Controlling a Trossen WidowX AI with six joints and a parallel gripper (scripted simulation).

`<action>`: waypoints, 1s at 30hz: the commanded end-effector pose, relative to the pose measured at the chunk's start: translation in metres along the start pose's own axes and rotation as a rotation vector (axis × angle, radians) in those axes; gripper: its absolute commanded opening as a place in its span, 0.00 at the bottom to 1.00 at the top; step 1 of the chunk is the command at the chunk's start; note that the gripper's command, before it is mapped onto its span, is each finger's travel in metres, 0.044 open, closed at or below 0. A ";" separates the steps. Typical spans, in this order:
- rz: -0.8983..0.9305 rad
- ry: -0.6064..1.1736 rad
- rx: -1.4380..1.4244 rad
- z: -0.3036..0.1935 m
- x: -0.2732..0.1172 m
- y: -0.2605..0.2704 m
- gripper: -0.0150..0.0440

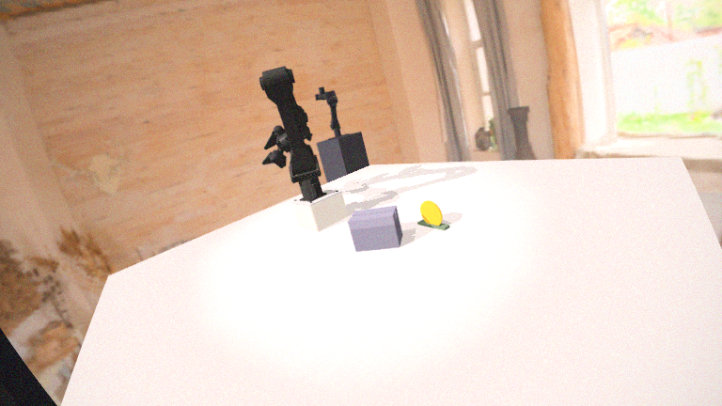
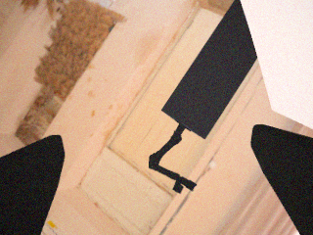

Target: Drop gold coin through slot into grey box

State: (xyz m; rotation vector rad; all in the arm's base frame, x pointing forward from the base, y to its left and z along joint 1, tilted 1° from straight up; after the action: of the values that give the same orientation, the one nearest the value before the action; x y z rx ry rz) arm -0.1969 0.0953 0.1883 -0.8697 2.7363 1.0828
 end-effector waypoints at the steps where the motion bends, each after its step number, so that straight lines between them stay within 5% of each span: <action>1: 0.003 -0.004 0.000 0.001 -0.001 0.001 0.89; 9: 0.171 -0.288 0.037 0.036 -0.051 0.029 0.53; 20: 0.333 -0.830 0.132 0.088 -0.182 0.041 0.53; 30: 0.345 -1.259 0.335 0.095 -0.312 -0.013 0.53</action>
State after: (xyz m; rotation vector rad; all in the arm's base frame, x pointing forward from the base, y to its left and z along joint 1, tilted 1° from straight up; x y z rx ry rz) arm 0.0152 0.2960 0.1928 0.2710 1.9479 0.8191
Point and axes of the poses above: the point midway between the two fingers, 35 mm back from their tips, its own x axis out along the fingers, its own y axis across the jaws, z = x × y, the point moved 9 cm from there along -x, back along the fingers, and after that the axes turned 1 degree about x, right-handed, at the moved point
